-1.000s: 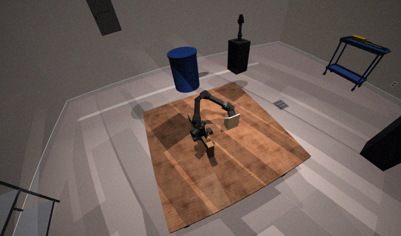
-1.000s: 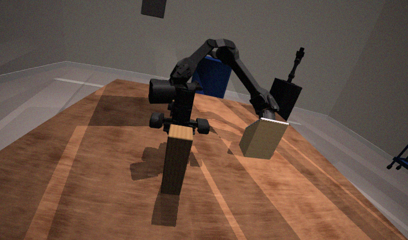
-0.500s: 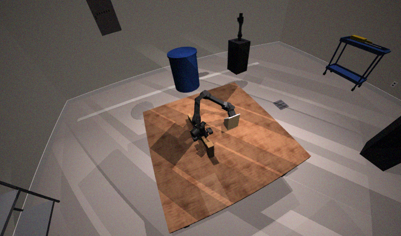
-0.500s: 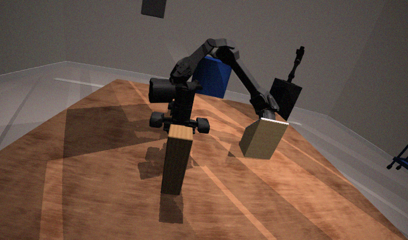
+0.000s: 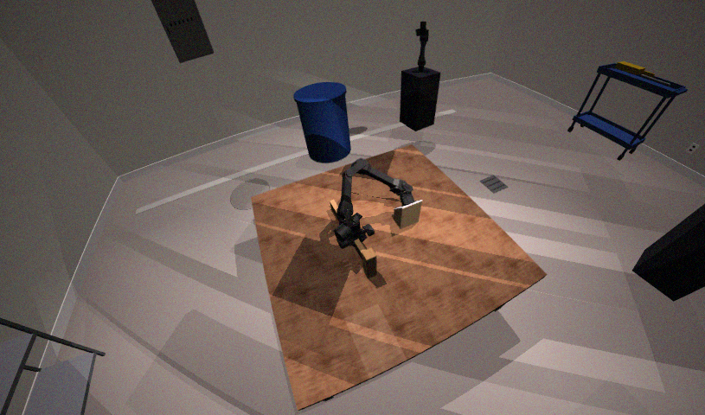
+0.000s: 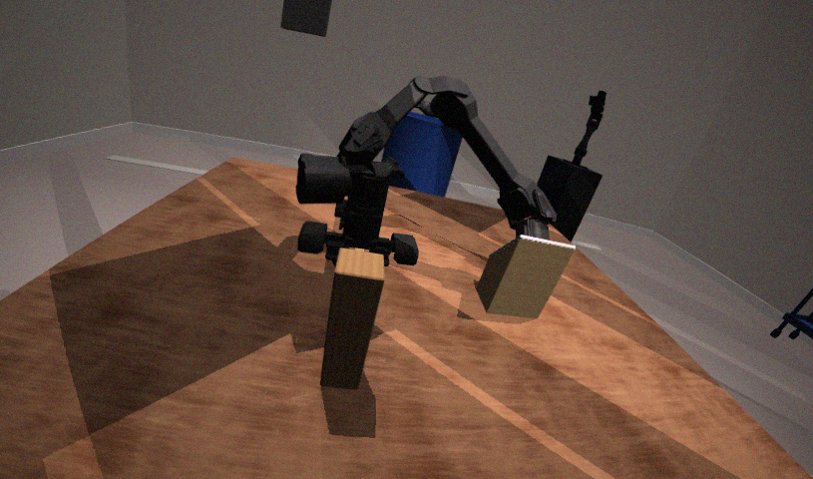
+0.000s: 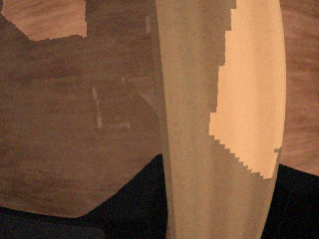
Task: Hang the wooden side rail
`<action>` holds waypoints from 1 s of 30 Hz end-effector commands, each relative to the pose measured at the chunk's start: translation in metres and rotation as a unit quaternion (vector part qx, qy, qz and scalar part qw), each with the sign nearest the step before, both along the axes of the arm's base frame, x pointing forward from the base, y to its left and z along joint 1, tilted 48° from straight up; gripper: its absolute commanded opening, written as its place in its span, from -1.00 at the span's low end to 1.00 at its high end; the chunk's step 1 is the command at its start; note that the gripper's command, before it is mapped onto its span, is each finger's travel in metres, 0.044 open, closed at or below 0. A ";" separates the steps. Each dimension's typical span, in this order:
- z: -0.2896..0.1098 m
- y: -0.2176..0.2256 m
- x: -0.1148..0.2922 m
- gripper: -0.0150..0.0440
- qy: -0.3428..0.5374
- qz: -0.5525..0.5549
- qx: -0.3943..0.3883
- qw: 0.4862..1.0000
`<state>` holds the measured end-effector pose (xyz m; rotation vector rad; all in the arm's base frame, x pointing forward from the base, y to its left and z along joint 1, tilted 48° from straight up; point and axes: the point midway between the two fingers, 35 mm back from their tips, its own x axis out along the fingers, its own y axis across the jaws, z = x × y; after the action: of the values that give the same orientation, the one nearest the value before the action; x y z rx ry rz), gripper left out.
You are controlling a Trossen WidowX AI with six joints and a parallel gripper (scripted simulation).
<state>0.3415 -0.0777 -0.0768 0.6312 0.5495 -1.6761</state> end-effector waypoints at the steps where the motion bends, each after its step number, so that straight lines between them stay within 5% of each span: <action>1: 0.004 0.004 0.004 -0.49 -0.008 0.003 0.000 1.000; 30: 0.007 0.008 0.005 -0.49 -0.008 0.003 0.000 1.000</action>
<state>0.3423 -0.0742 -0.0734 0.6317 0.5490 -1.6765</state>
